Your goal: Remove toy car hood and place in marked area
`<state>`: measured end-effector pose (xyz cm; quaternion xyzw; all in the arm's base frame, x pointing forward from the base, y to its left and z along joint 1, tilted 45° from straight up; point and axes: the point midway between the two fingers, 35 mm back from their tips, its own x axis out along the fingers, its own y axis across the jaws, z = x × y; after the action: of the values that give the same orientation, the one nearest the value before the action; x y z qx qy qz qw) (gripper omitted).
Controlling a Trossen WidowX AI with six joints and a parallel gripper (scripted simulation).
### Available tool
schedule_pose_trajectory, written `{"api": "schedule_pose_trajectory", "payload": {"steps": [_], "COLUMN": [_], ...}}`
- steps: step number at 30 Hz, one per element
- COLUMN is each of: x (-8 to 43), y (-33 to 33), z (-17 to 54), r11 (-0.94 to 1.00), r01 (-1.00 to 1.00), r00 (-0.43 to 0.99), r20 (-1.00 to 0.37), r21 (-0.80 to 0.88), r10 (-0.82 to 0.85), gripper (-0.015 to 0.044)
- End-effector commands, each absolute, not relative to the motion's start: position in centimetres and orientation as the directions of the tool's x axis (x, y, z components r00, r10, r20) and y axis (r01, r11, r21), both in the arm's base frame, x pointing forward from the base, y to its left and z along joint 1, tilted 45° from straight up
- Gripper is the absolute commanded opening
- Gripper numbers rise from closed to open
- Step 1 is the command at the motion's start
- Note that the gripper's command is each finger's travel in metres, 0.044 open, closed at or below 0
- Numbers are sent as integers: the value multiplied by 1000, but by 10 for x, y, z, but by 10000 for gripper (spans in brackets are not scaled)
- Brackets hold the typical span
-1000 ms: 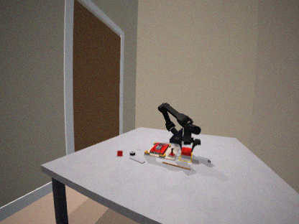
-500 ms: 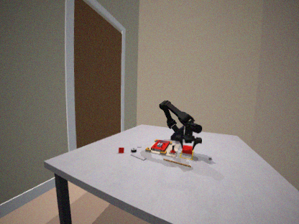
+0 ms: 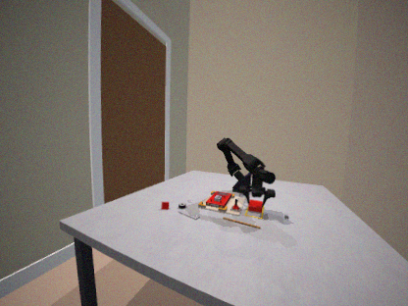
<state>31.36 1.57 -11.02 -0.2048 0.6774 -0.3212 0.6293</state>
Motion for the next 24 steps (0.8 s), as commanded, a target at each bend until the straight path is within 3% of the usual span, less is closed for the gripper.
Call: {"api": "schedule_pose_trajectory", "payload": {"steps": [1,13,24], "x": [314,313,313], "y": [14,10,11], "z": [-111,-115,-115], "r11": [709,709,709], "r01": [124,124,127], "r00": [-120,-120,-125], "r20": [-720,-719,-721], "r21": [-694,-695,-693], "r10": [-684,-684,-682], "gripper": [0,0,289]}}
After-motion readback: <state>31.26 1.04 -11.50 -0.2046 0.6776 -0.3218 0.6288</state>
